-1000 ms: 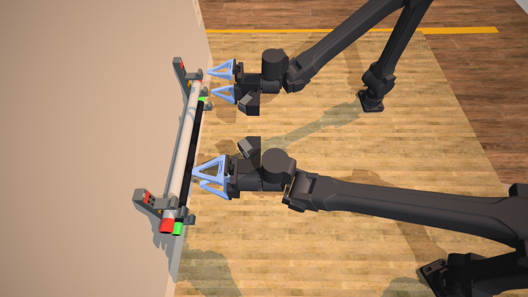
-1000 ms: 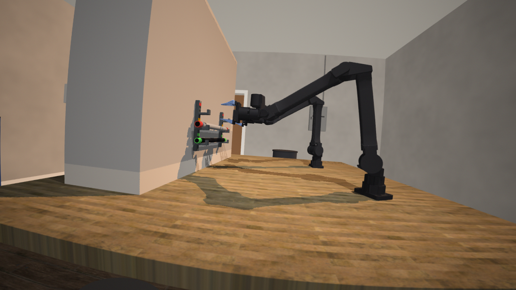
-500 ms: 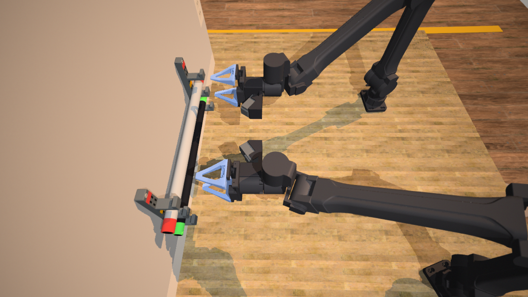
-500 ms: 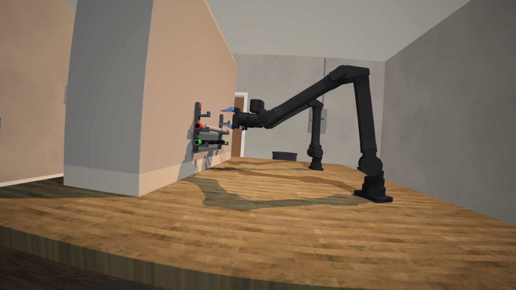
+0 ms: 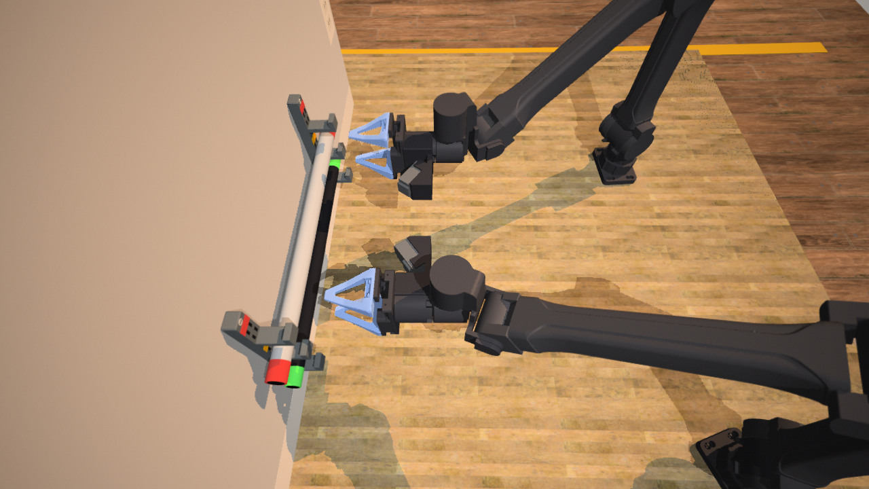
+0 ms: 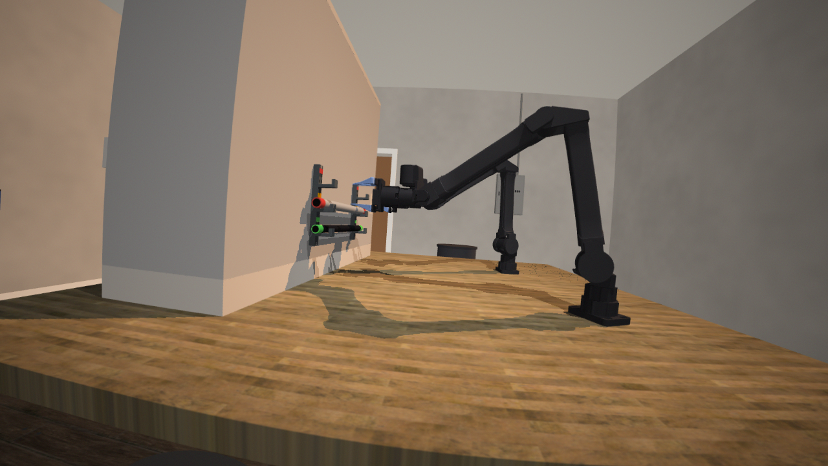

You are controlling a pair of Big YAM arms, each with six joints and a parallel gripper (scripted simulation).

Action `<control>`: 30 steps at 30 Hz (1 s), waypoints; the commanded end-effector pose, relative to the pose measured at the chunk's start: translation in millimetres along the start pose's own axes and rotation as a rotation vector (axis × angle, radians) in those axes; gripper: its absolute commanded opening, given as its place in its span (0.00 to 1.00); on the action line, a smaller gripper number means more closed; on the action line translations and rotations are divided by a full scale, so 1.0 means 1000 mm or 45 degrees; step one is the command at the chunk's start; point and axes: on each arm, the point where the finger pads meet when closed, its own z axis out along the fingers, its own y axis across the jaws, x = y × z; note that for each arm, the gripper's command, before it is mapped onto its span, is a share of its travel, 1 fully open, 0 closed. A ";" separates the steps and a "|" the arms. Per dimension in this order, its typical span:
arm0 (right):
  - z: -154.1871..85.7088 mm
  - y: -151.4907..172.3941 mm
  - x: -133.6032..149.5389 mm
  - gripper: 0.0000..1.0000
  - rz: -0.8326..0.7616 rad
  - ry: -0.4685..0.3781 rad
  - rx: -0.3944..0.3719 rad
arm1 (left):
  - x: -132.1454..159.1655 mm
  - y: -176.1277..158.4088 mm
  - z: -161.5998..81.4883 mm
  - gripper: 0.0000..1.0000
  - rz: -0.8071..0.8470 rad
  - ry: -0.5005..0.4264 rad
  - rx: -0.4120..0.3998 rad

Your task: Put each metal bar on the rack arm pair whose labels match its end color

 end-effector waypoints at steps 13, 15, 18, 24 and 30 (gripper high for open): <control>0.004 0.003 0.005 0.65 0.030 0.009 0.015 | -0.003 0.006 0.003 0.64 -0.042 -0.001 -0.036; 0.004 0.005 0.005 0.65 0.030 0.009 0.015 | -0.003 0.004 0.003 0.64 -0.043 -0.001 -0.037; 0.004 0.008 0.005 0.65 0.030 0.009 0.015 | -0.004 0.001 0.003 0.64 -0.043 -0.002 -0.038; 0.003 0.014 0.005 0.65 0.031 0.009 0.016 | -0.004 -0.005 0.003 0.64 -0.045 -0.004 -0.040; 0.003 0.018 0.005 0.65 0.031 0.009 0.016 | -0.005 -0.009 0.003 0.64 -0.045 -0.005 -0.040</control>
